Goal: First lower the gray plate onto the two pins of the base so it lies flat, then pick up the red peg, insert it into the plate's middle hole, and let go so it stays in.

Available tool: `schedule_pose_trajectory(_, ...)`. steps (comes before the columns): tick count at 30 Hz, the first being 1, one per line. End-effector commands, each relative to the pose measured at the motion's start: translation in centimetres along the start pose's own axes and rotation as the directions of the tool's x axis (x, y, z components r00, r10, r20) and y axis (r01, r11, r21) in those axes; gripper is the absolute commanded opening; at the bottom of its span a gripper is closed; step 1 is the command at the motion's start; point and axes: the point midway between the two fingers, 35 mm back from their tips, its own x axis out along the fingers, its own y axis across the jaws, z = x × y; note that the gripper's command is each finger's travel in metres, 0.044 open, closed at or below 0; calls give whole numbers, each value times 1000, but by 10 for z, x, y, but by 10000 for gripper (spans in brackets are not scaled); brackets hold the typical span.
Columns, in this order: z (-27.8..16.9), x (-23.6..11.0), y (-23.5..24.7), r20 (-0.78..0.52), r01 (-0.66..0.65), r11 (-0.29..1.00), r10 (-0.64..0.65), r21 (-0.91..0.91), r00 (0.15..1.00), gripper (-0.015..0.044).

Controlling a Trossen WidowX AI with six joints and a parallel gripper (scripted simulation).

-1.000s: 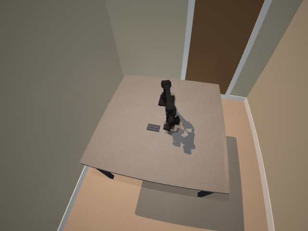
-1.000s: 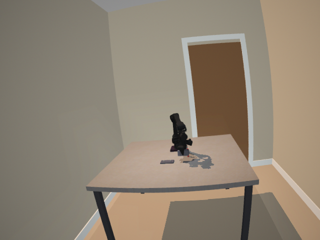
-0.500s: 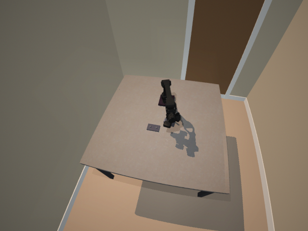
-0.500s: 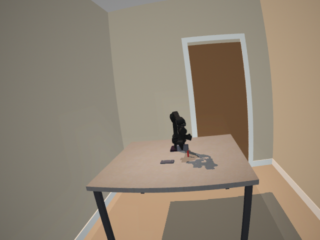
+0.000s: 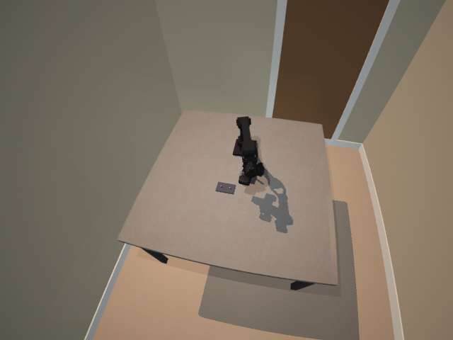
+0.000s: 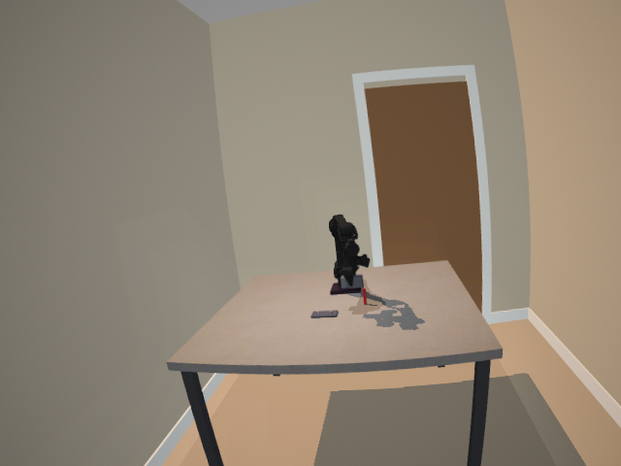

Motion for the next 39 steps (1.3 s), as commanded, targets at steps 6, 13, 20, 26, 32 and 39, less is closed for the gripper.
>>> schedule_pose_trajectory(6,-24,13,-9,-5,-1,1000,1,-18,1000,0)
schedule_pose_trajectory(13,-44,24,-15,-6,-1,999,0,-33,1000,0)
schedule_pose_trajectory(20,-64,35,-19,-9,0,999,0,-49,1000,0)
schedule_pose_trajectory(26,-82,44,-22,-11,0,998,-1,-62,1000,0)
schedule_pose_trajectory(32,-100,53,-23,-13,0,997,-1,-75,1000,0)
schedule_pose_trajectory(39,-121,64,-23,-15,-1,996,-1,-91,1000,0)
